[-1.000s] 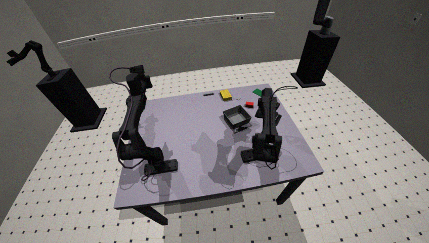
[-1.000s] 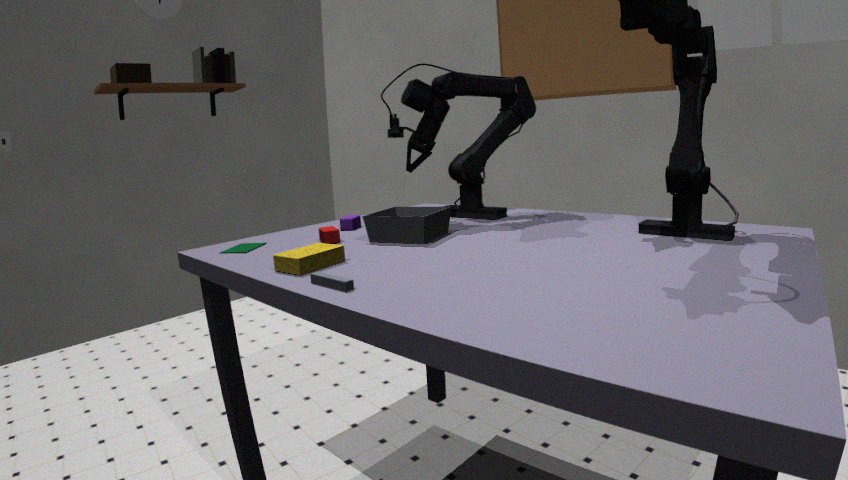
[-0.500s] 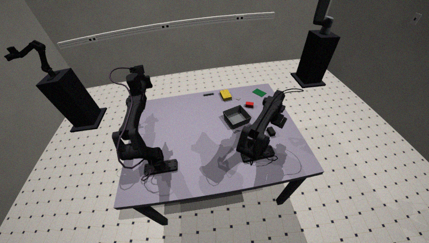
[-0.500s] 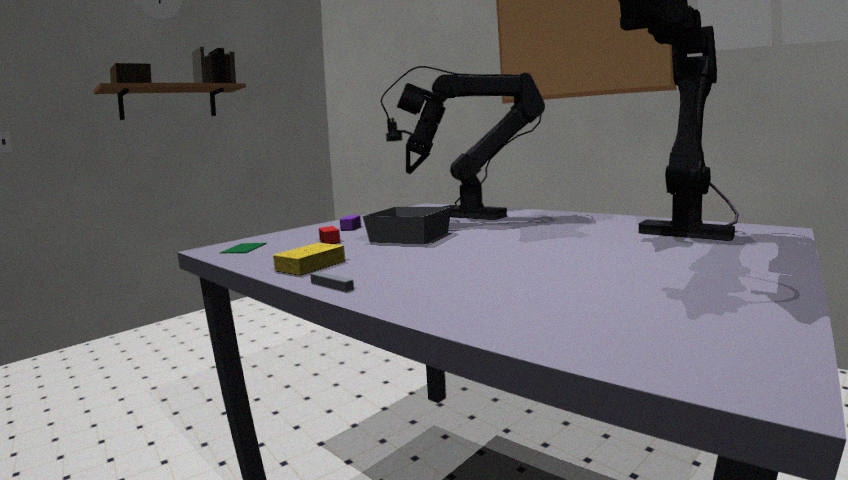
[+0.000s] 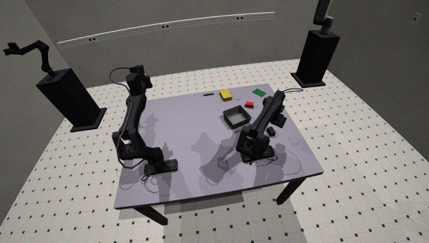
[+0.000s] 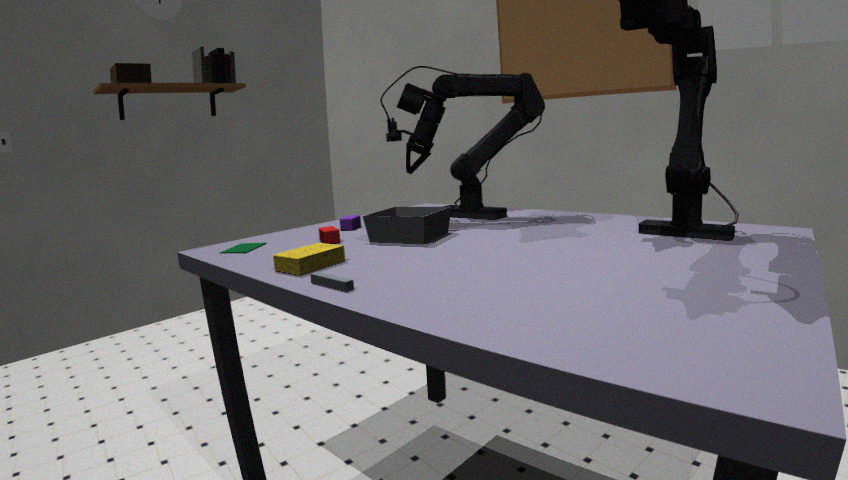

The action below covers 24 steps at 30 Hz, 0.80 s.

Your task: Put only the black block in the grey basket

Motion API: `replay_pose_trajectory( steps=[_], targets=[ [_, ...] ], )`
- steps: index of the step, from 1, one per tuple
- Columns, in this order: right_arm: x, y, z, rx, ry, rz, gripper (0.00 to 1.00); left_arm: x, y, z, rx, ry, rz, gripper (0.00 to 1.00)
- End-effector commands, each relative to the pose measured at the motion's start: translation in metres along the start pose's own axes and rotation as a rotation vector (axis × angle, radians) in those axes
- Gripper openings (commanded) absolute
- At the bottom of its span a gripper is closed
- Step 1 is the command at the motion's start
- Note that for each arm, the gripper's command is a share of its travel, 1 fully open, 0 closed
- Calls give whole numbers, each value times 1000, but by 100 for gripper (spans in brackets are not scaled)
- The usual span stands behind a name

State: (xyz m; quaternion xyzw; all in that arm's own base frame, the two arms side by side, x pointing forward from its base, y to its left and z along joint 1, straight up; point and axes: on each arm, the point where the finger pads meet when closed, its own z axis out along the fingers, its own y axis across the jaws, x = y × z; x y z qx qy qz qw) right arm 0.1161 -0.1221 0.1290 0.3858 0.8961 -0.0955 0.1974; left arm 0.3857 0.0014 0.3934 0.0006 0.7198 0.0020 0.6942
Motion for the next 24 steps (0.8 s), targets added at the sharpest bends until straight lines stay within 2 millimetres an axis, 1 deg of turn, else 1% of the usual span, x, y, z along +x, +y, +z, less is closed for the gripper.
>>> replay_pose_trajectory(
  steps=[1, 2, 3, 4, 6, 7, 11, 13, 14, 15, 16, 18, 21, 23, 24],
  targets=[
    [-6, -1, -1, -4, -26, -13, 89, -8, 0, -2, 1, -24, -2, 0],
    [-6, -1, -1, -4, -28, -26, 77, -10, -2, -2, 6, -31, -2, 0],
    [-8, 1, -1, -13, -30, -50, 66, -7, -5, 0, 15, -26, -2, 0],
    [-10, 1, 0, -13, -24, -78, 61, -4, -9, 2, 25, -20, -3, 0],
    [-16, 1, 3, -14, -20, -168, 61, 1, -25, 5, 67, -12, -3, 0],
    [-19, 2, 6, -16, -5, -230, 61, 5, -39, 7, 104, -7, -3, 0],
    [-22, 2, 30, -44, 100, -452, 61, 26, -114, 8, 289, 32, 4, 0],
    [-22, 2, 30, -44, 100, -452, 61, 26, -114, 8, 289, 32, 4, 0],
    [-23, 2, 36, -53, 121, -500, 61, 25, -130, 7, 324, 29, 5, 0],
    [-23, 3, 41, -63, 144, -548, 61, 31, -150, 3, 372, 39, 9, 0],
    [-22, 3, 47, -75, 168, -594, 61, 43, -171, -1, 422, 61, 16, 0],
    [-21, 3, 58, -100, 211, -671, 61, 56, -212, -14, 523, 82, 29, 0],
    [-18, 2, 72, -128, 269, -763, 61, 76, -271, -41, 673, 115, 49, 0],
    [-15, 2, 80, -149, 299, -809, 61, 85, -308, -65, 772, 125, 62, 0],
    [-14, 2, 83, -159, 312, -827, 61, 93, -326, -79, 821, 137, 72, 0]
  ],
)
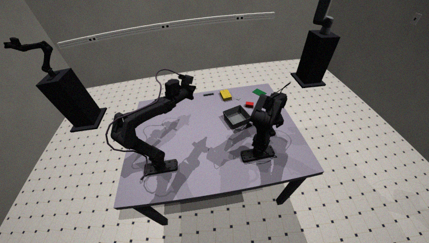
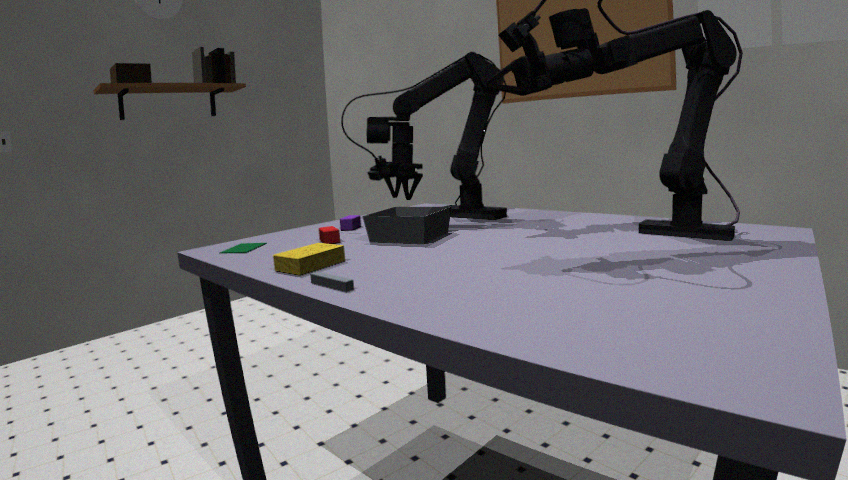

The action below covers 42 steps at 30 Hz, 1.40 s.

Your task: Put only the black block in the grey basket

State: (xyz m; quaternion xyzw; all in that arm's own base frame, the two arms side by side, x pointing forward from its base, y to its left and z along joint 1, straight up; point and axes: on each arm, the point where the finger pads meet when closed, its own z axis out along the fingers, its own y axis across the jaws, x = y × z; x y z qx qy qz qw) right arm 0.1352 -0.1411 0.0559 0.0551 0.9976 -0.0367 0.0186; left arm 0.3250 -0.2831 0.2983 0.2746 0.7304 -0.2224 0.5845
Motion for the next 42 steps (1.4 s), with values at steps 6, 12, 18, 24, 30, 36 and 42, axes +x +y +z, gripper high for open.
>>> replay_pose_trajectory(
  steps=[6, 12, 18, 24, 30, 36, 42],
  targets=[
    [-16, -14, 8, -35, -4, -182, 61, 22, -129, 9, 283, 6, 52, 0],
    [-13, -9, 13, -70, 18, -179, 61, 65, -227, -15, 501, 73, 119, 0],
    [-13, -9, 13, -71, 19, -179, 61, 93, -288, -45, 644, 110, 167, 0],
    [-13, -9, 13, -71, 19, -179, 61, 100, -301, -56, 682, 118, 181, 0],
    [-13, -9, 18, -70, 17, -186, 61, 105, -302, -57, 684, 133, 188, 0],
    [-15, -11, 27, -70, 17, -186, 61, 105, -302, -57, 684, 133, 188, 0],
    [-12, -8, 35, -78, 25, -185, 61, 105, -302, -57, 684, 133, 188, 0]
  ],
)
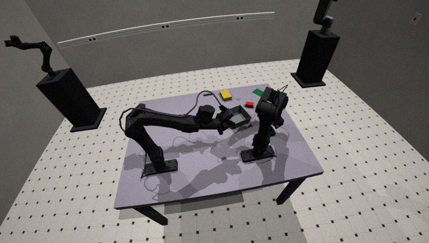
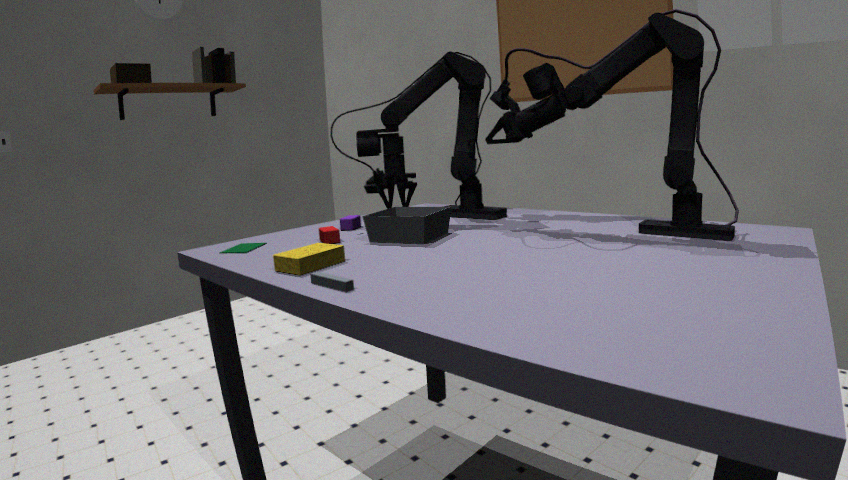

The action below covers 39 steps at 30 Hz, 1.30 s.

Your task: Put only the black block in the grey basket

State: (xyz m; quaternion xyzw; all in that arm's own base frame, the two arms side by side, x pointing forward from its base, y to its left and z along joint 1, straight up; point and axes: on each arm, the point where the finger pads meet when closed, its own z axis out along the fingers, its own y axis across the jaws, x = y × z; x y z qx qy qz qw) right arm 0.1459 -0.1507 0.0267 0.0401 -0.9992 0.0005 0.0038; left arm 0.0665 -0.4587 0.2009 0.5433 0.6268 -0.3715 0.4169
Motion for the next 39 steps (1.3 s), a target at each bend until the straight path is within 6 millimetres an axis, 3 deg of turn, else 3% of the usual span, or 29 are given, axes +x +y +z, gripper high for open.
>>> replay_pose_trajectory(
  steps=[1, 13, 23, 25, 27, 30, 34, 39],
  targets=[
    [-2, -3, 6, -3, -17, 5, 61, -8, 0, -4, -4, -35, -6, 0],
    [-2, -3, 25, -3, -17, 5, 44, -8, 0, -4, -4, -35, -6, 0],
    [-3, -4, 22, 8, -26, 6, 33, -8, 0, -4, -4, -35, -6, 0],
    [-3, -5, 13, 9, -27, 6, 10, -8, 0, -4, -4, -35, -6, 0],
    [-3, -4, 4, 9, -27, 6, 31, -8, 0, -4, -4, -35, -6, 0],
    [-2, -4, -17, 9, -27, 7, 31, -8, 0, -4, -4, -35, -6, 0],
    [3, 2, -18, -16, -7, 7, 31, -13, 1, -6, -12, -51, -6, 0],
    [14, 17, -40, -74, 40, 7, 31, 4, 19, -20, -50, 32, -22, 0]
  ],
)
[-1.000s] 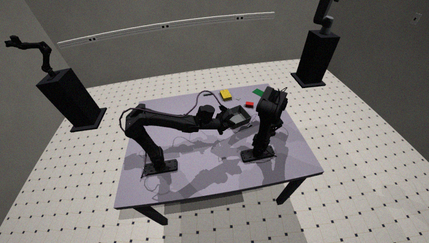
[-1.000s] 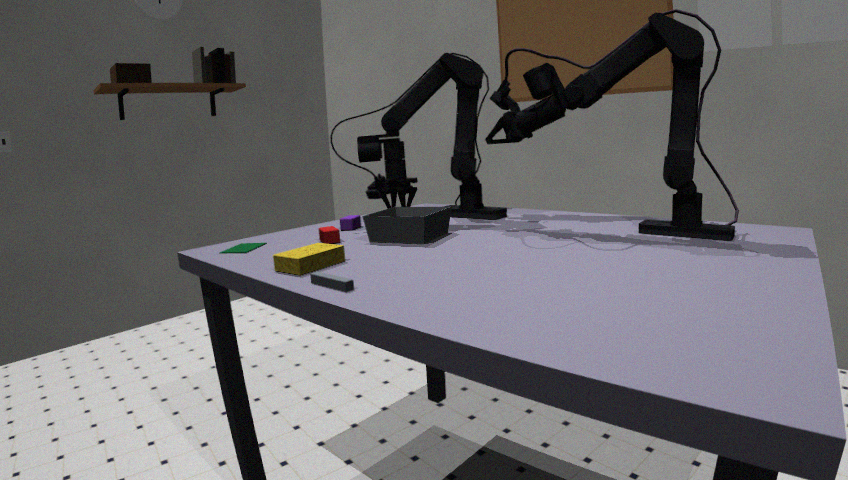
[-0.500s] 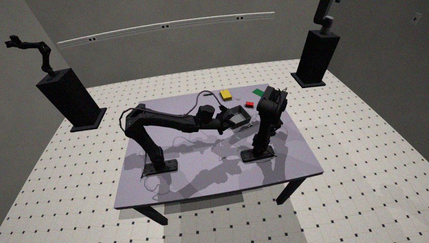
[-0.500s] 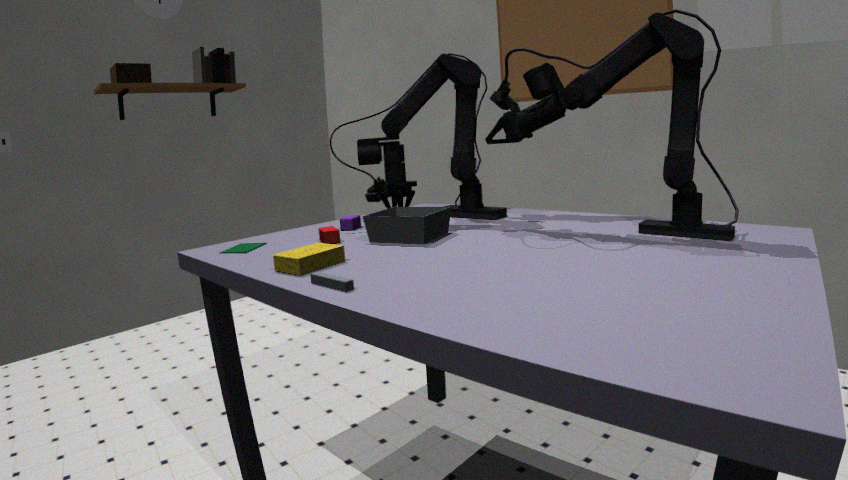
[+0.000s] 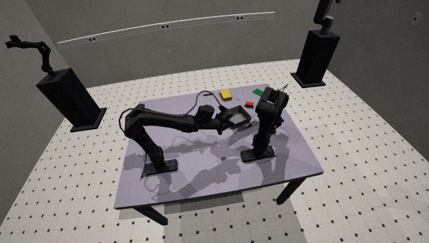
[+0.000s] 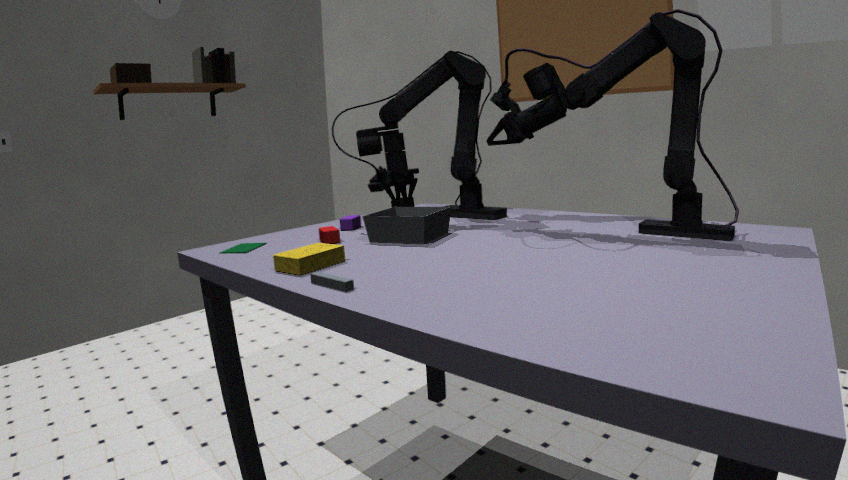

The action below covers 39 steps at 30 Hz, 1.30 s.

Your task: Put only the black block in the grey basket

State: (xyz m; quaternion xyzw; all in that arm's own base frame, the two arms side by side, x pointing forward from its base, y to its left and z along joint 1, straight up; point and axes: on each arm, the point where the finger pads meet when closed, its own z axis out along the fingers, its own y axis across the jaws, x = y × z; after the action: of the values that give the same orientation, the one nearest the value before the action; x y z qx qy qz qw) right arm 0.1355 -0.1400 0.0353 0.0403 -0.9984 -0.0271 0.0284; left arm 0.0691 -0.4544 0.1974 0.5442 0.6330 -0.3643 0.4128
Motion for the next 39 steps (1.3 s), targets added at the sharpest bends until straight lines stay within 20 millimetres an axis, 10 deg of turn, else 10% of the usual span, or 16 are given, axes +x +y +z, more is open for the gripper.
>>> replay_pose_trajectory(
  steps=[1, 10, 18, 25, 39],
  targets=[
    [7, 8, -40, -17, -7, 32, 31, 0, 23, -25, -57, 22, -27, 0],
    [-46, 23, -70, 62, -79, 126, 31, -4, 74, -99, -186, 15, -83, 0],
    [-108, 84, -70, 58, -78, 111, 31, -3, 99, -151, -284, -22, -120, 0],
    [-156, 139, -70, 55, -57, 60, 31, -6, 105, -166, -312, -50, -126, 0],
    [-196, 177, -70, 55, -65, -5, 31, -10, 106, -166, -313, -65, -124, 0]
  ],
)
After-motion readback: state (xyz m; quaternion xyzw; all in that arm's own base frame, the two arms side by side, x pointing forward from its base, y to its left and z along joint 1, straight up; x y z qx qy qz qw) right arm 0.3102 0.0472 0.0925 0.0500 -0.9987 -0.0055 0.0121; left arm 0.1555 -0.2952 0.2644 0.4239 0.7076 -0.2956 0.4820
